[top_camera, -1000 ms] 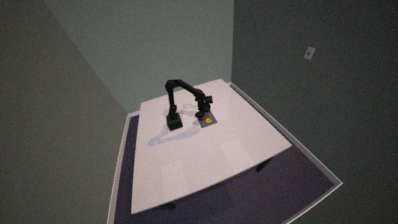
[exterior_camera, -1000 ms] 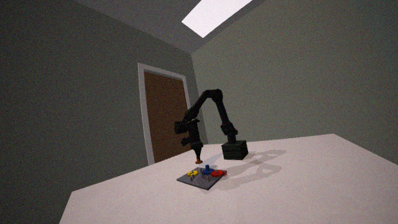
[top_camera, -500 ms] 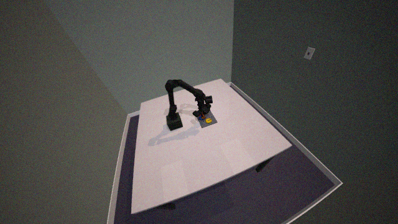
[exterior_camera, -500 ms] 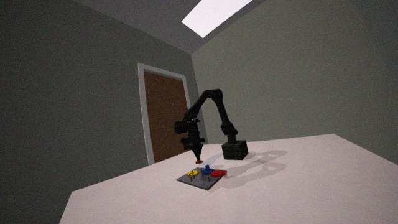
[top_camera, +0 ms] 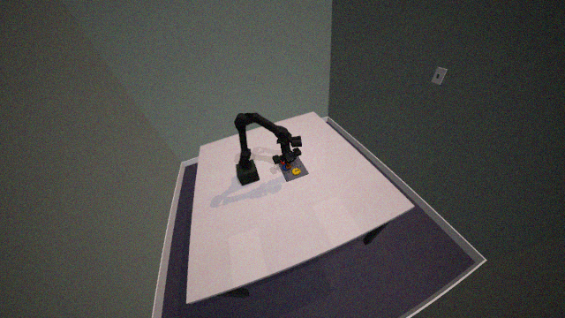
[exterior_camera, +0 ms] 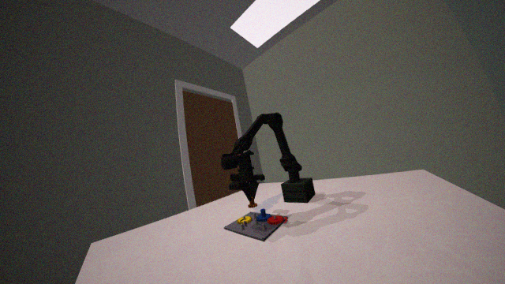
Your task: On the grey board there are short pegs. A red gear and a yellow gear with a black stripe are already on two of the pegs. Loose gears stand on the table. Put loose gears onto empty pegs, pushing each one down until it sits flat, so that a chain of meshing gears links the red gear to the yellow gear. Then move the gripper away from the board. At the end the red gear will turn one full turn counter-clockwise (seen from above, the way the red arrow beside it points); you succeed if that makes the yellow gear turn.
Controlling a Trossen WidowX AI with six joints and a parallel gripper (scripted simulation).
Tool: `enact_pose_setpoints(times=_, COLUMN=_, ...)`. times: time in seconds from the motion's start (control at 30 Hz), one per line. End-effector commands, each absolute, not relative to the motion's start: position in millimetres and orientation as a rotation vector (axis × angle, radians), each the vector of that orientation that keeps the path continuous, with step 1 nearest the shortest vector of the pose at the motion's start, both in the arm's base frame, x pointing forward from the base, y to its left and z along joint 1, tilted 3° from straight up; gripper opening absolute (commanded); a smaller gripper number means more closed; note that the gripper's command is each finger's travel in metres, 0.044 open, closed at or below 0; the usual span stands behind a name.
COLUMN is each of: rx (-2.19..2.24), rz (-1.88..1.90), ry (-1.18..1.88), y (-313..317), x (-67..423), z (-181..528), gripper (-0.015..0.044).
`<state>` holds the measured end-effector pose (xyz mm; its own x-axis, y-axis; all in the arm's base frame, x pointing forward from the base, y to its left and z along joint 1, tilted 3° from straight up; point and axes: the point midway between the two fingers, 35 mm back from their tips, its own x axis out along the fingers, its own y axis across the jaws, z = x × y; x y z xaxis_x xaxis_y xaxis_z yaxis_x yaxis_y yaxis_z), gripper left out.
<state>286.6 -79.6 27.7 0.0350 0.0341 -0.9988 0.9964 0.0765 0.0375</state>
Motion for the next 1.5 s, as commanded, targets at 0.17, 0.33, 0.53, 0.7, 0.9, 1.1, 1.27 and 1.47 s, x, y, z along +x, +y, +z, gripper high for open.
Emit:
enact_pose_setpoints(times=0.17, rx=1.144, rz=-1.057, ry=1.271, y=-79, x=287, z=23, gripper=0.0000)
enact_pose_setpoints(times=0.33, rx=1.066, rz=-0.980, ry=1.311, y=-78, x=287, z=15, gripper=0.0000)
enact_pose_setpoints(times=0.53, rx=1.043, rz=-0.957, ry=1.322, y=-79, x=287, z=6, gripper=0.0000)
enact_pose_setpoints(times=0.7, rx=1.081, rz=-0.995, ry=1.303, y=-78, x=288, z=1, gripper=0.0000)
enact_pose_setpoints(times=0.9, rx=1.190, rz=-1.102, ry=1.247, y=-77, x=288, z=-8, gripper=0.0000)
enact_pose_setpoints(times=1.1, rx=1.305, rz=-1.216, ry=1.179, y=-77, x=288, z=-18, gripper=0.0000)
enact_pose_setpoints(times=1.27, rx=1.386, rz=-1.296, ry=1.125, y=-78, x=288, z=-16, gripper=0.0000)
enact_pose_setpoints(times=1.47, rx=1.349, rz=-1.259, ry=1.150, y=-78, x=289, z=-16, gripper=0.0000)
